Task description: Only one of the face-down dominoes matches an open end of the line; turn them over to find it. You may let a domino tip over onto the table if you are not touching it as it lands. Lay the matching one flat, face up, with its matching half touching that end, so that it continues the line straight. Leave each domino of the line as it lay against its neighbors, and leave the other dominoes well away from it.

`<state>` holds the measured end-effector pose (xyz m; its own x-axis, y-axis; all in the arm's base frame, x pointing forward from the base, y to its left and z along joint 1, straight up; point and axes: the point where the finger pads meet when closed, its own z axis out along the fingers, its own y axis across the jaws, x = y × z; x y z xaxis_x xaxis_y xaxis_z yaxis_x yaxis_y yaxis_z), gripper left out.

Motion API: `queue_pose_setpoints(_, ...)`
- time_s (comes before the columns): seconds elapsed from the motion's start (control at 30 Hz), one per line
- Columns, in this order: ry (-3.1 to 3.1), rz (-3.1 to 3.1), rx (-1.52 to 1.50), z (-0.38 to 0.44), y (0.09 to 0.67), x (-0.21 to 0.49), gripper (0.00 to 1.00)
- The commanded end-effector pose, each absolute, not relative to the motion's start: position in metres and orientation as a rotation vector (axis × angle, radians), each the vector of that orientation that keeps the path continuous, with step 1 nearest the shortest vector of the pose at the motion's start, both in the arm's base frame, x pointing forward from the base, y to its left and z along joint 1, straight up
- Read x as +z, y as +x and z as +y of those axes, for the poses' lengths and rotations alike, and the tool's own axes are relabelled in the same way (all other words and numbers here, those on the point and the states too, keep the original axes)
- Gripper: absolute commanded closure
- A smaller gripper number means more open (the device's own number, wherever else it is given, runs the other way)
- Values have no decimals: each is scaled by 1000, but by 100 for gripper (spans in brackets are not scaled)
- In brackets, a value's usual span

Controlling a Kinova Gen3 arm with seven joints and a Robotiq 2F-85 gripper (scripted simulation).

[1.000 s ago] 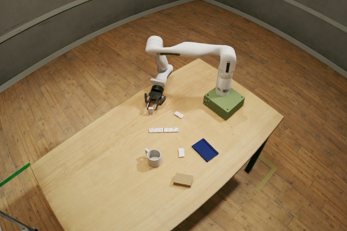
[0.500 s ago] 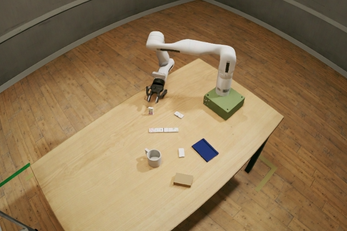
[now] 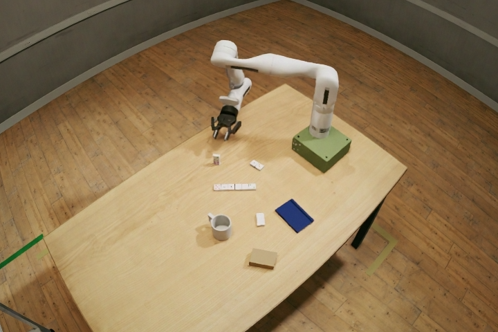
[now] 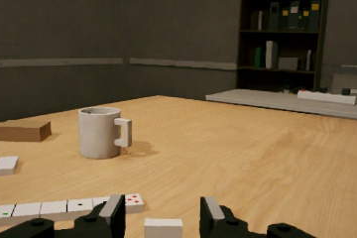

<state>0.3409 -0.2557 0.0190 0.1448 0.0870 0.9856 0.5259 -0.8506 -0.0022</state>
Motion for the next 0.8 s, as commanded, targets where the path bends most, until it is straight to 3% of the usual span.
queue_pose_setpoints(0.0,-2082,-591,-1756,-256,341,20,51)
queue_pose_setpoints(0.77,-2083,-591,-1756,-254,345,24,51)
